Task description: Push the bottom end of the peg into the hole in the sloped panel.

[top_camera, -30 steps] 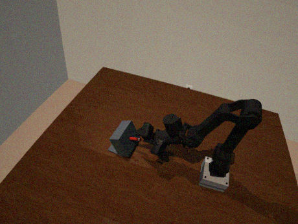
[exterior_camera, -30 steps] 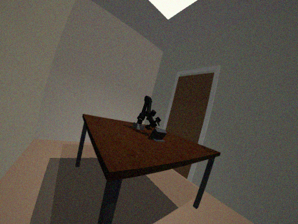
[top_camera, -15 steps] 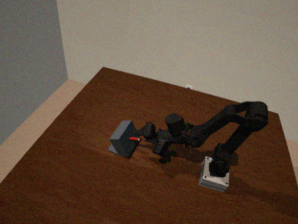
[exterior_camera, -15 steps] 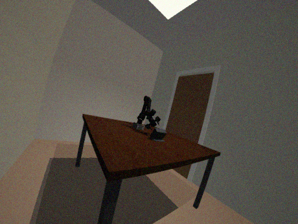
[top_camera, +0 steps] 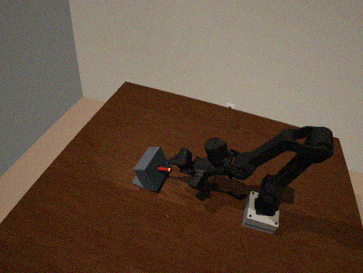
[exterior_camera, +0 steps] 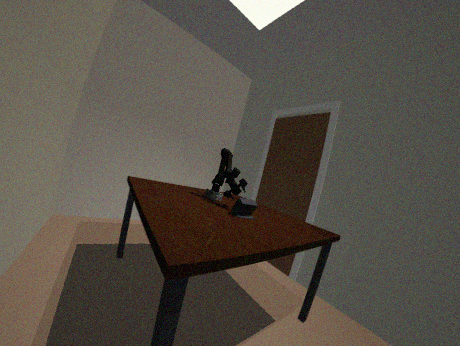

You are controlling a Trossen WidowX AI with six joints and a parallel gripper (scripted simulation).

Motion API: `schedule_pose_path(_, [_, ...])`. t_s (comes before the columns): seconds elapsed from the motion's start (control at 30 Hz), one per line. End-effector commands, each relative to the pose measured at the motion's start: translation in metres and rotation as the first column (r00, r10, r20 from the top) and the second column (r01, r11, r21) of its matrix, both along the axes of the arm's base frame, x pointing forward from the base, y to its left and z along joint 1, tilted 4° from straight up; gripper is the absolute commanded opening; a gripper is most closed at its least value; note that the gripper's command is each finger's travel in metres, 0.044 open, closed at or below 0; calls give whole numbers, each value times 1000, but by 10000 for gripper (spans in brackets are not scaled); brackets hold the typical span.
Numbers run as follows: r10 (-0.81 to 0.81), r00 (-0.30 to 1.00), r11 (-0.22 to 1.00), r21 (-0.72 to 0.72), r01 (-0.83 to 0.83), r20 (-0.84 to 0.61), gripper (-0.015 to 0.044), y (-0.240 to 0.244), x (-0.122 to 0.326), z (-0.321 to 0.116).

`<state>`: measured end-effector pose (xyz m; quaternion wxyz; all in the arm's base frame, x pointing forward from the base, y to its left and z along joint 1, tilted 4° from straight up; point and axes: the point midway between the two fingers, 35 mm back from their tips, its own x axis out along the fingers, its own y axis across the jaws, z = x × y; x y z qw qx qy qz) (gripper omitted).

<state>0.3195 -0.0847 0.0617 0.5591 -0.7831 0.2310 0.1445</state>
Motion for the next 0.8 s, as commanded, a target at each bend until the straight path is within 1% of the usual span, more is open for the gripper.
schedule_pose_path(0.0, [5,1000,1000,-3,-5,4,440,1,-2,3])
schedule_pose_path(0.77, [4,1000,1000,-2,-4,1,440,4,-15,11])
